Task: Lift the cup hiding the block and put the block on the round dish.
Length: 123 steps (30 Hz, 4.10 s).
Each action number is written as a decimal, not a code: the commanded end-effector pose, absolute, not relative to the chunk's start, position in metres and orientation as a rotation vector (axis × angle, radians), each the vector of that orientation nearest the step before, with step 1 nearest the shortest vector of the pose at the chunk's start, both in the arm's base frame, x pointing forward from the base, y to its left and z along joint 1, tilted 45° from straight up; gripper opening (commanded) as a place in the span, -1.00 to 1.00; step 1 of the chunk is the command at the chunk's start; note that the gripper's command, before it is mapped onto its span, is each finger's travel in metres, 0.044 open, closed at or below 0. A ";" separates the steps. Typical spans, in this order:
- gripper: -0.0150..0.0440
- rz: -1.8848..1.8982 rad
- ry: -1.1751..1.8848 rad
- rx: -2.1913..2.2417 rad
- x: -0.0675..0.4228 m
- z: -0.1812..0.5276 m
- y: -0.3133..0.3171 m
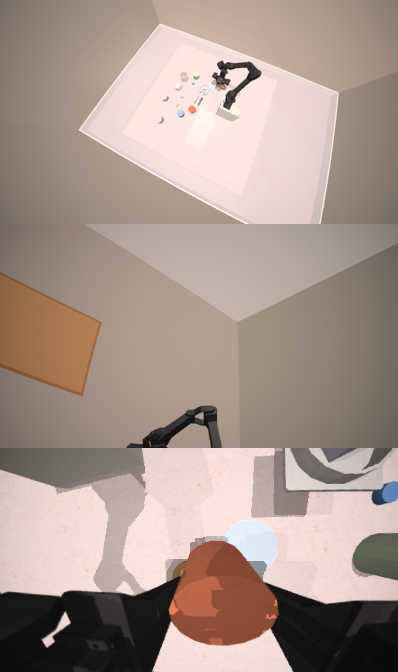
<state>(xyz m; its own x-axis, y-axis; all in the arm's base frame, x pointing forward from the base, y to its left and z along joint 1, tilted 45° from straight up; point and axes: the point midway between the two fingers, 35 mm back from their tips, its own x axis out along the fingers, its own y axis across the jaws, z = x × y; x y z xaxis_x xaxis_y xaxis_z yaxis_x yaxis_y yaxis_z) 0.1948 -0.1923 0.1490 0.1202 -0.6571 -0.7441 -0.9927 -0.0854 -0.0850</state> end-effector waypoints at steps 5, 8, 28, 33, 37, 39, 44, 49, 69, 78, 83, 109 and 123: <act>-0.49 0.693 1.624 -1.874 0.163 0.158 -0.217; -0.49 0.690 1.628 -1.879 0.160 0.158 -0.219; -0.49 0.690 1.629 -1.880 0.167 0.125 -0.252; -0.49 0.690 1.630 -1.880 0.168 0.119 -0.258; -0.49 0.690 1.630 -1.880 0.168 0.116 -0.262; -0.49 0.690 1.630 -1.880 0.168 0.115 -0.262; -0.49 0.690 1.630 -1.880 0.168 0.115 -0.262; -0.49 0.690 1.630 -1.880 0.168 0.115 -0.262; -0.49 0.690 1.630 -1.880 0.168 0.115 -0.262; -0.49 0.690 1.630 -1.880 0.168 0.115 -0.262; -0.49 0.690 1.630 -1.880 0.168 0.115 -0.262; -0.49 0.690 1.630 -1.880 0.168 0.115 -0.262; -0.49 0.690 1.630 -1.880 0.168 0.115 -0.262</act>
